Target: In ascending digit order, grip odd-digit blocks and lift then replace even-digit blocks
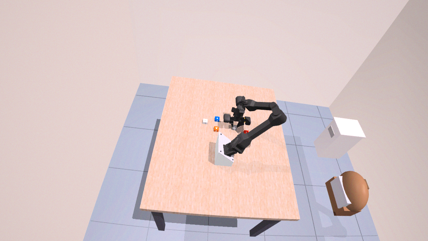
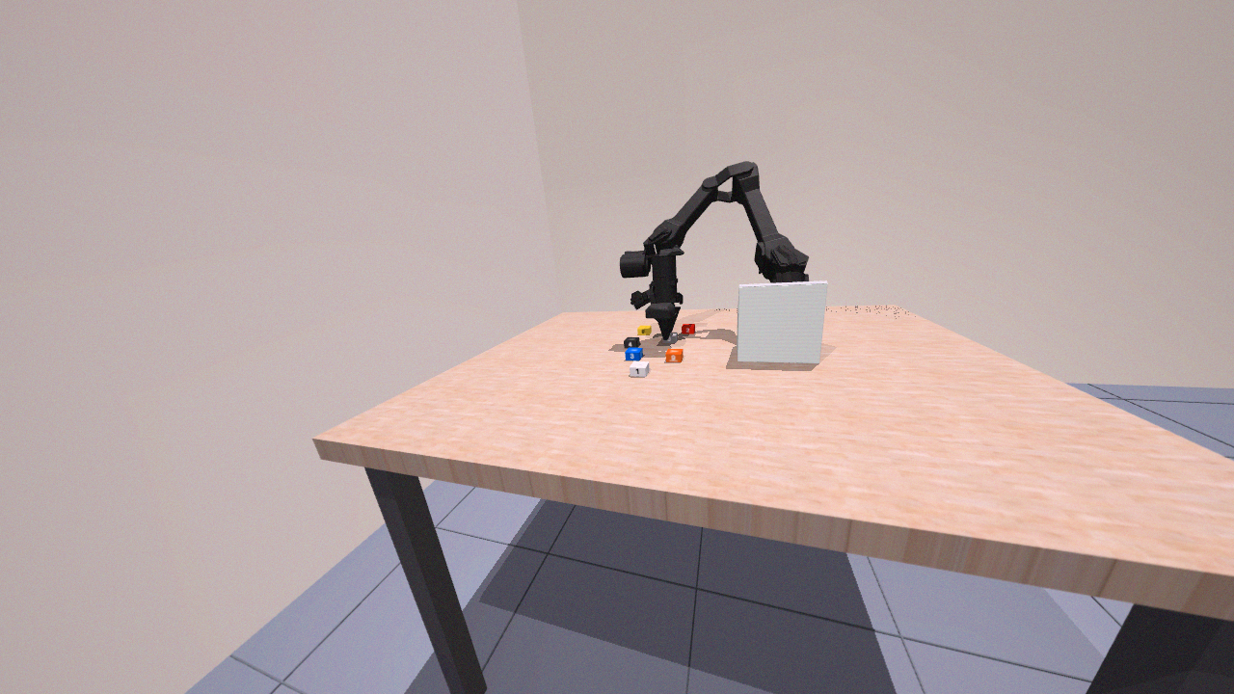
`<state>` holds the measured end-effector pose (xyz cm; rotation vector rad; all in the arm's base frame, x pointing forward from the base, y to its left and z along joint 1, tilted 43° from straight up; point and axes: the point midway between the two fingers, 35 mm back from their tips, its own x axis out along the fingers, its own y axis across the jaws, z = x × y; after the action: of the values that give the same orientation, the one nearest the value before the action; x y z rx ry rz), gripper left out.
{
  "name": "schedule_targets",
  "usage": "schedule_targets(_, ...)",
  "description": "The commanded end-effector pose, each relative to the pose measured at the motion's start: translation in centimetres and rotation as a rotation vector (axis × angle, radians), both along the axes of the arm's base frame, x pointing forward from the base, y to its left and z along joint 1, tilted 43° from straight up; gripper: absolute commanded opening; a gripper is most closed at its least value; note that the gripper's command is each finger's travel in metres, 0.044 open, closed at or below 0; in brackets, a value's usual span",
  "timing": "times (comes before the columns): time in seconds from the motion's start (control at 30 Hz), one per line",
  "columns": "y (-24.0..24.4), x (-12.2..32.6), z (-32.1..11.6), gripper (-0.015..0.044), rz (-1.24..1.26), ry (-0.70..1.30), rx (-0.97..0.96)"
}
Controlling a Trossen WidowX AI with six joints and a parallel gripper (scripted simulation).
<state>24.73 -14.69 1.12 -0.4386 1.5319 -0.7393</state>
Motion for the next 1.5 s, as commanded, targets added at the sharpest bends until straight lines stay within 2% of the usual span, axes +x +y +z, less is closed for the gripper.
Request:
schedule_targets(0.0, -0.1, 0.0, 0.0, 0.0172, 0.003, 0.005, -0.003)
schedule_targets(0.3, -0.1, 0.0, 0.0, 0.0400, 0.003, 0.005, -0.003)
schedule_targets(0.43, 0.1, 0.0, 0.2, 0.0400, 0.003, 0.005, -0.003)
schedule_targets(0.57, 2.4, 0.4, 2.6, 0.0400, 0.003, 0.004, -0.002)
schedule_targets(0.7, 2.4, 0.4, 2.6, 0.0400, 0.003, 0.004, -0.002)
schedule_targets(0.77, 3.1, 0.7, 3.3, 0.0348, 0.003, 0.004, 0.001)
schedule_targets(0.93, 7.7, 1.4, 8.3, 0.0216, 0.003, 0.005, 0.003)
schedule_targets(1.07, 7.9, 1.4, 8.5, 0.0120, 0.003, 0.005, 0.003)
schedule_targets(1.47, 8.7, 1.9, 7.8, 0.0120, 0.000, 0.003, 0.019)
